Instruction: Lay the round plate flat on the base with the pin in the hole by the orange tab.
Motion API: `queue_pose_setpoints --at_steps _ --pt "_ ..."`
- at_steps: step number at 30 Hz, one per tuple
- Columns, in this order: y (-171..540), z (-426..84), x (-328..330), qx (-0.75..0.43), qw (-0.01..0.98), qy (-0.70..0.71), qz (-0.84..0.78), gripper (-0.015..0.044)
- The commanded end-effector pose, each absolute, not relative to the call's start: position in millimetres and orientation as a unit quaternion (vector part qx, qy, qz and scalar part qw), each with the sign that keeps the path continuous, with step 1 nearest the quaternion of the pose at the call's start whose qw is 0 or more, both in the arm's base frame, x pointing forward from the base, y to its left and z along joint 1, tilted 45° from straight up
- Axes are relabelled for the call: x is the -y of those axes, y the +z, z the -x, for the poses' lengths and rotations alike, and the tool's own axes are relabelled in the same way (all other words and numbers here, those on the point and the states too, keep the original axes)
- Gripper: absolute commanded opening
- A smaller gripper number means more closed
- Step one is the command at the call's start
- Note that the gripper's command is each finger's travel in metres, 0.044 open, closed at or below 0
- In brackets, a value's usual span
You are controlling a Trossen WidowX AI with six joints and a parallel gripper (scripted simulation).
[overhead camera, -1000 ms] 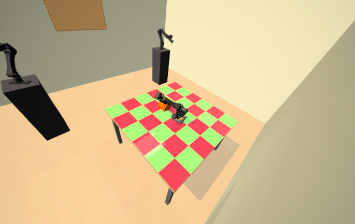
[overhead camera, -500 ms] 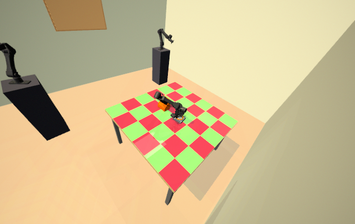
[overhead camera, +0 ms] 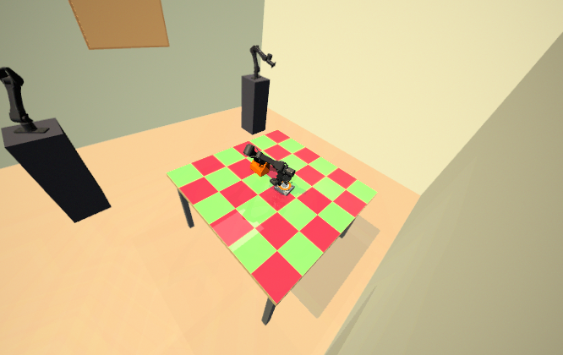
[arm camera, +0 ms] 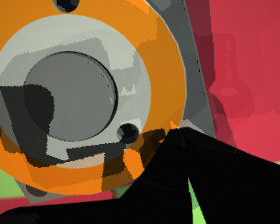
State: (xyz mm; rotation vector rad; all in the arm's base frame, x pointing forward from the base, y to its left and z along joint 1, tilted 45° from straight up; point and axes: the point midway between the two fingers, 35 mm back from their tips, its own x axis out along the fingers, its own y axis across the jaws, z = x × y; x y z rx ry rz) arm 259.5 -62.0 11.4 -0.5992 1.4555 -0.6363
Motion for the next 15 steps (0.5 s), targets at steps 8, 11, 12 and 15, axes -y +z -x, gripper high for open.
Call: queue_pose_setpoints --at_steps 8,11,12,15 --pt "3 -245 54 -0.646 0.659 -0.28 0.263 0.0" --pt "1 -242 51 -0.647 0.659 -0.28 0.263 0.0" --pt "1 -241 51 -0.647 0.659 -0.28 0.263 0.0" --pt "1 -240 49 -0.647 0.659 -0.28 0.263 0.0"
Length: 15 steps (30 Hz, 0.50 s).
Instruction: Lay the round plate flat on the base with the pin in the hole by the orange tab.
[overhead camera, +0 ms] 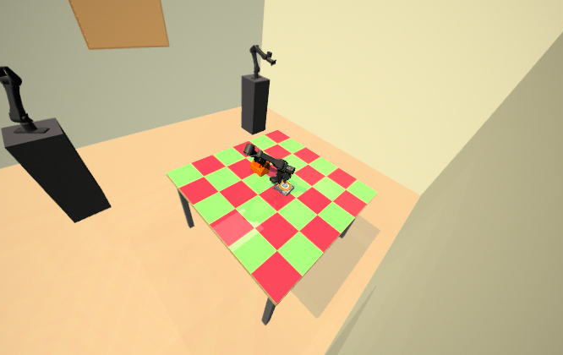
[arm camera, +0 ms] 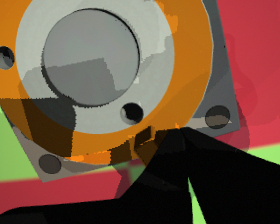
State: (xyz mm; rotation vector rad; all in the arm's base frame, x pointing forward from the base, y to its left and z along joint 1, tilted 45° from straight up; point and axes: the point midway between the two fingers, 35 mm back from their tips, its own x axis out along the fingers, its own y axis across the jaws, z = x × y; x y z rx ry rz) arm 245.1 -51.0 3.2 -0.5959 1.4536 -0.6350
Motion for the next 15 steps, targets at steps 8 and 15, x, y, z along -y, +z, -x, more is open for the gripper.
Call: queue_pose_setpoints --at_steps 8,15 --pt "-1.8 -238.2 45.0 -0.647 0.659 -0.28 0.263 0.0" --pt "-5.1 -236.4 41.4 -0.647 0.659 -0.28 0.263 0.0"
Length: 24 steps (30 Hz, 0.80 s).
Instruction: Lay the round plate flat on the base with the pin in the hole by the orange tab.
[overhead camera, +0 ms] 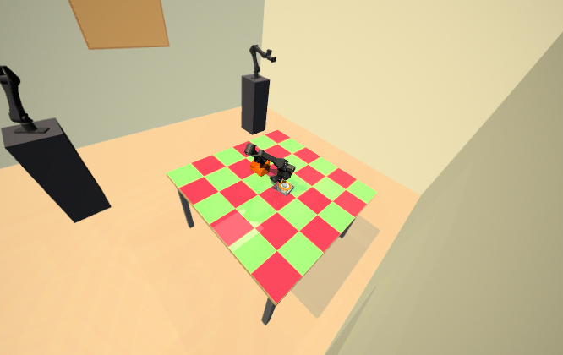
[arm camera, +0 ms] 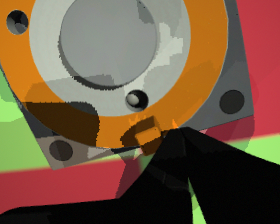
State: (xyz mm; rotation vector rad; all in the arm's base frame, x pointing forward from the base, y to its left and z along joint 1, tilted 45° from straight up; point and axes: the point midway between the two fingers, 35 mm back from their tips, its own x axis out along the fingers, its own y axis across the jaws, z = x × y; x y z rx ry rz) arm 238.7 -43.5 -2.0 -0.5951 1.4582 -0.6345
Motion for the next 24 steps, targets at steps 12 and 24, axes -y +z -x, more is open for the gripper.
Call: queue_pose_setpoints --at_steps 12,24 --pt "13 -236 19 -0.647 0.66 -0.279 0.262 0.0" --pt "18 -231 13 -0.65 0.655 -0.278 0.268 0.0"
